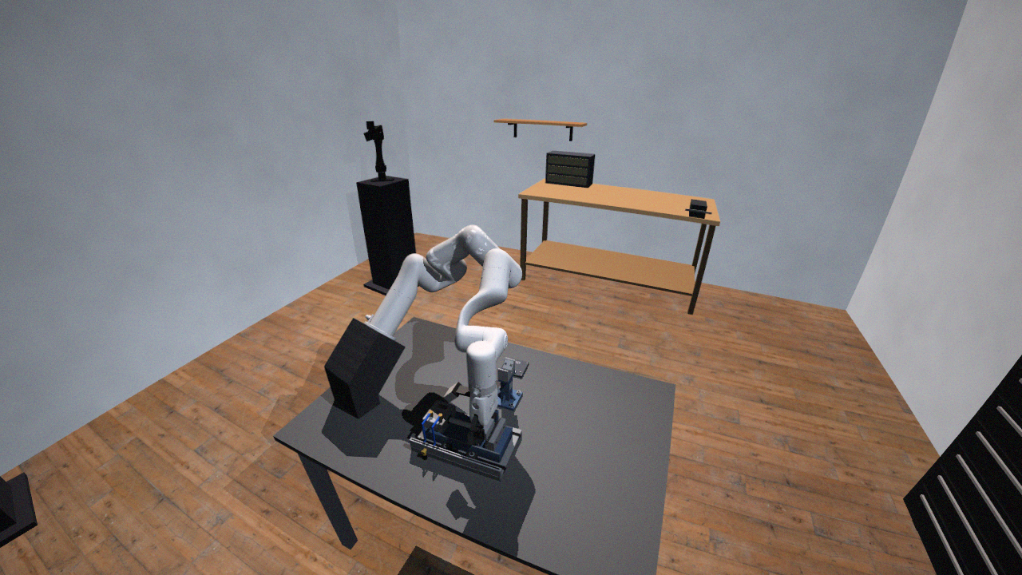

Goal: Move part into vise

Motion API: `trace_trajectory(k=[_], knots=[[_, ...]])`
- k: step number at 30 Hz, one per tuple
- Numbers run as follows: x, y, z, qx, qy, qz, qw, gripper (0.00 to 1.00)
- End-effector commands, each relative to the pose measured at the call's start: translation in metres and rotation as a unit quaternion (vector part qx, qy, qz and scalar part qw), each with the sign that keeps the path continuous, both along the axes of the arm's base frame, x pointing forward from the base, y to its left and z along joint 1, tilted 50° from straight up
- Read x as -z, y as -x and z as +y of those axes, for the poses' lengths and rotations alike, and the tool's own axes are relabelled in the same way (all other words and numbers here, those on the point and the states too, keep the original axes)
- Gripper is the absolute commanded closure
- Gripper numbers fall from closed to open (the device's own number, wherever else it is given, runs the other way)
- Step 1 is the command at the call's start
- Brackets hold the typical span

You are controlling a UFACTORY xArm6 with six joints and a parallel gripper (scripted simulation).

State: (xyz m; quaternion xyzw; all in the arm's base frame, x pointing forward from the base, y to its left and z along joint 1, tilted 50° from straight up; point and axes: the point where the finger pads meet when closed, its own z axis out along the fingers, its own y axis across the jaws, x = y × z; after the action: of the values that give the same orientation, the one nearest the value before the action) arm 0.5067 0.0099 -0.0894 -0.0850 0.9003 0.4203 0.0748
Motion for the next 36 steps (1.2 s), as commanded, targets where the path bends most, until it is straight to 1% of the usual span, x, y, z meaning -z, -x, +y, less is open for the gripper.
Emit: trace_trajectory(k=[1, 36], knots=[[0.0001, -0.0014, -0.0002, 0.001, 0.001, -0.001, 1.0, 1.0], [0.0074, -0.0022, 0.0086, 0.001, 0.001, -0.001, 1.0, 1.0]])
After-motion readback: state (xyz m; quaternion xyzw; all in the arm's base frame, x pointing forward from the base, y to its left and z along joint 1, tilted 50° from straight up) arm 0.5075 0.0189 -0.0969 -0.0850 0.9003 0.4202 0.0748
